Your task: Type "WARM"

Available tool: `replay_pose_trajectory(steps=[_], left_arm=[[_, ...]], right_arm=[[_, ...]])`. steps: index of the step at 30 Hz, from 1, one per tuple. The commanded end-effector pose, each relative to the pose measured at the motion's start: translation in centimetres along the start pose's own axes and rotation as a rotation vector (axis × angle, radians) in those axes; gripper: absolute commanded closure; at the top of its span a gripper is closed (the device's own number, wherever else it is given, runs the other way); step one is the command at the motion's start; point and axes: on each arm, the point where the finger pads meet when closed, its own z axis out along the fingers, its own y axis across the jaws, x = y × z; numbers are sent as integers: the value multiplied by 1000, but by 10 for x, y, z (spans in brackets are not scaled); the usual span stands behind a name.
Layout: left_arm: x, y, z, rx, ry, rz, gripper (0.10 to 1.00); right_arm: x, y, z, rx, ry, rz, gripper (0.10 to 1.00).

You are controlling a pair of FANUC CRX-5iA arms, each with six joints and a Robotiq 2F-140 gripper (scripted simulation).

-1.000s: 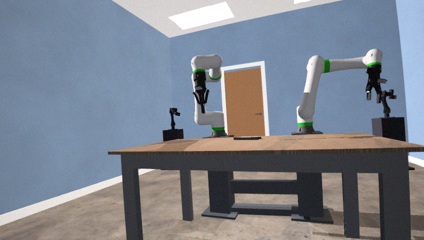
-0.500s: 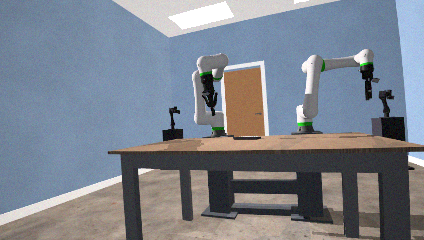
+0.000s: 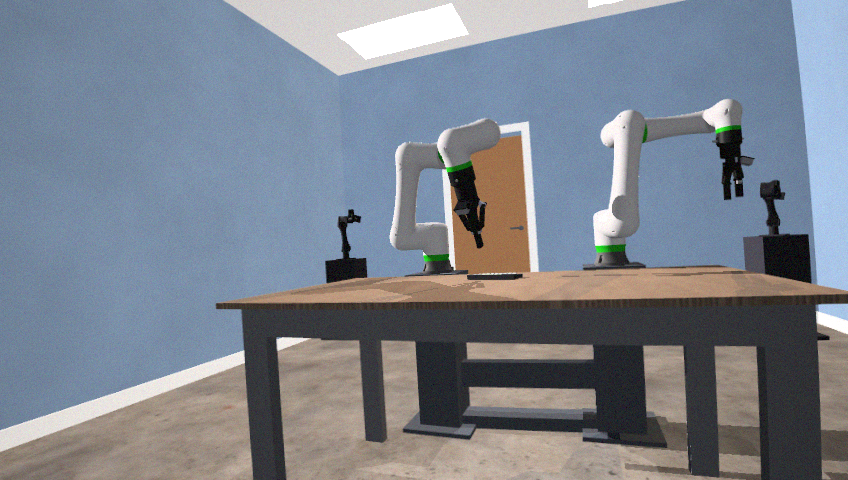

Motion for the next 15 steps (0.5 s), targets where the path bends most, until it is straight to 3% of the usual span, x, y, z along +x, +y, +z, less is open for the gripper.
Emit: replay_pose_trajectory(steps=[1,15], left_arm=[[1,1,-6,-3,10,-8,98],[1,1,-6,-3,10,-8,98]], right_arm=[[-10,-19,8,-8,-20,16,999],[-20,-35,21,-17,-45,32,999]])
